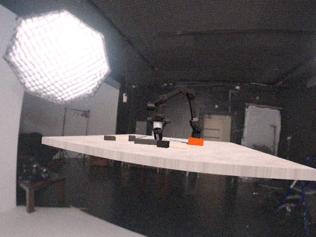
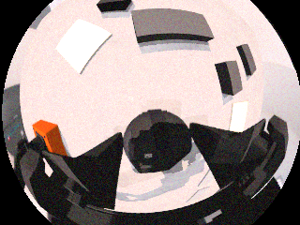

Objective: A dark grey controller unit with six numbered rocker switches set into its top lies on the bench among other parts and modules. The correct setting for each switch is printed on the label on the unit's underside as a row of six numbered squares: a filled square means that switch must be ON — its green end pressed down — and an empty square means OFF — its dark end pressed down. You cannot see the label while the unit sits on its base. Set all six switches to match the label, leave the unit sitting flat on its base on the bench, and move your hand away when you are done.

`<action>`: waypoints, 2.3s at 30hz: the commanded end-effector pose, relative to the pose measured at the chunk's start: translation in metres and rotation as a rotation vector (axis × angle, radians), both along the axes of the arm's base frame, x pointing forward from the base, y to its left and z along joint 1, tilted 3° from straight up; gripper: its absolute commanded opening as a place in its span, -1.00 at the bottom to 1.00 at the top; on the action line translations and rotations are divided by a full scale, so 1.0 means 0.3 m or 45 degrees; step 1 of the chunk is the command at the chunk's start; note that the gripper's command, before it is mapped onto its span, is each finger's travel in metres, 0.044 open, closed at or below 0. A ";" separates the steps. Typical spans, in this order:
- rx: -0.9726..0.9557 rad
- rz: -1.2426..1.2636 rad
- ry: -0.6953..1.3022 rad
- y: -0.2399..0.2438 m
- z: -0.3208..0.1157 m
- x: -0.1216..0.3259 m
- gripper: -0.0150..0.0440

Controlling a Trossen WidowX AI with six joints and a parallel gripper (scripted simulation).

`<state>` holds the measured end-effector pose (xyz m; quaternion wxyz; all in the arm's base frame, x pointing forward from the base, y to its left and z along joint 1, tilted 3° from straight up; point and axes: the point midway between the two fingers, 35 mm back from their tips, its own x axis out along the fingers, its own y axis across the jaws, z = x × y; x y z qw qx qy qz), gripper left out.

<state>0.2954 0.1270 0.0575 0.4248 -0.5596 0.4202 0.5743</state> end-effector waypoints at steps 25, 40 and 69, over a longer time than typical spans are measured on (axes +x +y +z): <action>-0.018 -0.017 0.021 0.022 -0.072 -0.023 0.65; -0.018 -0.017 0.021 0.040 -0.105 -0.030 0.65; -0.017 -0.017 0.021 0.067 -0.174 -0.040 0.65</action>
